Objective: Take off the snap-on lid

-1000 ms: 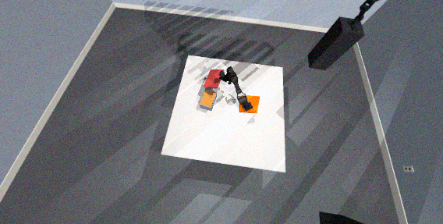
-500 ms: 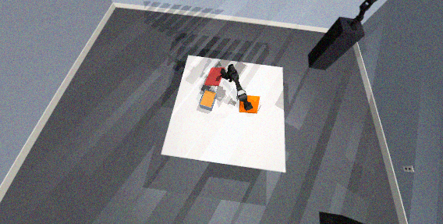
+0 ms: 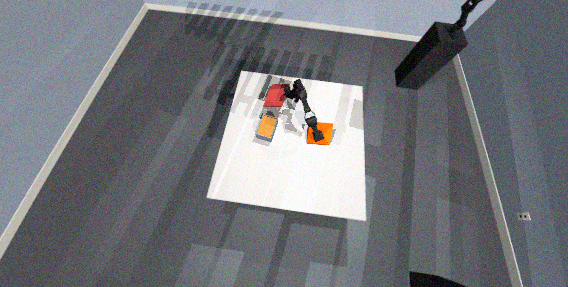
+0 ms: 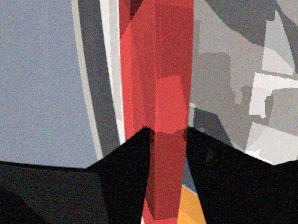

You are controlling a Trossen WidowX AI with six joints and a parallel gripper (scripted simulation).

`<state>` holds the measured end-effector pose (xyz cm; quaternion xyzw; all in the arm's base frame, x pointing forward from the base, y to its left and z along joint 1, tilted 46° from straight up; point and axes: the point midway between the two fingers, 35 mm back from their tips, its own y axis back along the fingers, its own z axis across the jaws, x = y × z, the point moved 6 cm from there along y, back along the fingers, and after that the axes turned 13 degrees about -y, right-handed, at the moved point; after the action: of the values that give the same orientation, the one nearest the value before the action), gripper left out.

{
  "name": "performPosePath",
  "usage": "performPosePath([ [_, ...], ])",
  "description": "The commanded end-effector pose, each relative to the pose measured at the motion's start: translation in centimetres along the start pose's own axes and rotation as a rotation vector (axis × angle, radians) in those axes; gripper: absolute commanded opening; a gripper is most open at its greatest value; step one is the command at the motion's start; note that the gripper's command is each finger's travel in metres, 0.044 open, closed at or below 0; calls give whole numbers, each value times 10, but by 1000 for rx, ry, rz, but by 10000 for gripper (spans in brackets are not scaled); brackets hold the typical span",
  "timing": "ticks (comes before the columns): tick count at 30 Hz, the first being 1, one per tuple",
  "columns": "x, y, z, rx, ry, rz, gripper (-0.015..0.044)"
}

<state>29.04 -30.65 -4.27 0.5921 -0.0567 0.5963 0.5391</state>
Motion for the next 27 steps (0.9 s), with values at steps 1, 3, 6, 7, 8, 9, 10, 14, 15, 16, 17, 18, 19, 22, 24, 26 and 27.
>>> performPosePath([
  [1, -10, 2, 4, -10, 6, 4, 0],
  [3, -14, 3, 5, -10, 6, 4, 0],
  [6, -19, 3, 6, -10, 6, 4, 0],
  [7, -20, 3, 6, -10, 7, 4, 0],
  [8, -20, 3, 6, -10, 7, 4, 0],
  [9, -19, 3, 5, -10, 6, 4, 0],
  [10, -19, 2, 5, -10, 6, 4, 0],
  [14, -17, 0, 1, -10, 6, 4, 0],
  [15, -17, -1, 0, -10, 6, 4, 0],
  [16, -17, -2, -1, -10, 6, 4, 0],
  [17, -16, -3, -2, -10, 6, 4, 0],
  [18, -16, -4, -3, -10, 6, 4, 0],
  [19, -16, -5, -4, -10, 6, 4, 0],
  [22, -16, -7, -7, -10, 6, 4, 0],
  [24, -17, -8, -8, -10, 6, 4, 0],
  [26, -17, -9, -9, -10, 6, 4, 0],
  [27, -17, -9, -10, -10, 6, 4, 0],
])
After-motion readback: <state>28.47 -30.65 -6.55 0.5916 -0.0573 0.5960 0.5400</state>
